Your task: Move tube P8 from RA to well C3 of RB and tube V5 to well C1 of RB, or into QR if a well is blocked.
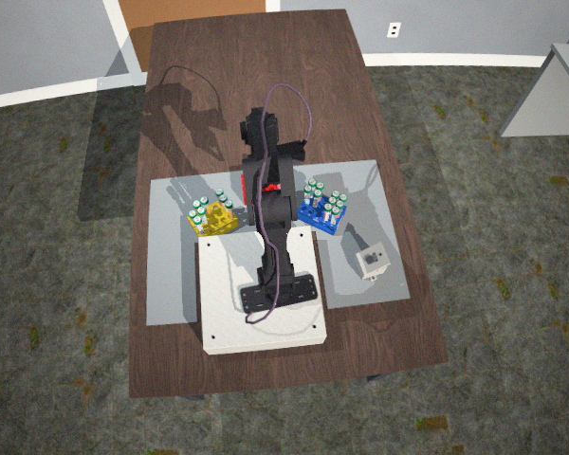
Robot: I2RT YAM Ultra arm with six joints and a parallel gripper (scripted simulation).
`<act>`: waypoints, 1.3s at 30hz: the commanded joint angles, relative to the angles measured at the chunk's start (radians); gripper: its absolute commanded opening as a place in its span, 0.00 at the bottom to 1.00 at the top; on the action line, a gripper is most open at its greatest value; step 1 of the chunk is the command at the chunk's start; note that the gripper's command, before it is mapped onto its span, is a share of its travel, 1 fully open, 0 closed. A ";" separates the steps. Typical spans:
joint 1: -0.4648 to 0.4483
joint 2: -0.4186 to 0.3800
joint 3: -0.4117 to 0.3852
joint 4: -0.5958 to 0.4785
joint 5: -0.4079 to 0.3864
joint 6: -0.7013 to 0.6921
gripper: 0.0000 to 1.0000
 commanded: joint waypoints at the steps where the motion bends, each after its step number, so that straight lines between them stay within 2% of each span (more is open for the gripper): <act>1: 0.000 -0.036 0.019 0.009 0.007 0.006 0.00; 5: -0.060 -0.037 -0.015 0.010 0.013 -0.055 0.00; 10: -0.101 -0.036 -0.018 0.009 0.009 -0.096 0.00; 17: -0.190 -0.032 0.026 0.007 0.017 -0.183 0.00; 39: -0.183 -0.032 0.027 0.008 0.006 -0.185 0.00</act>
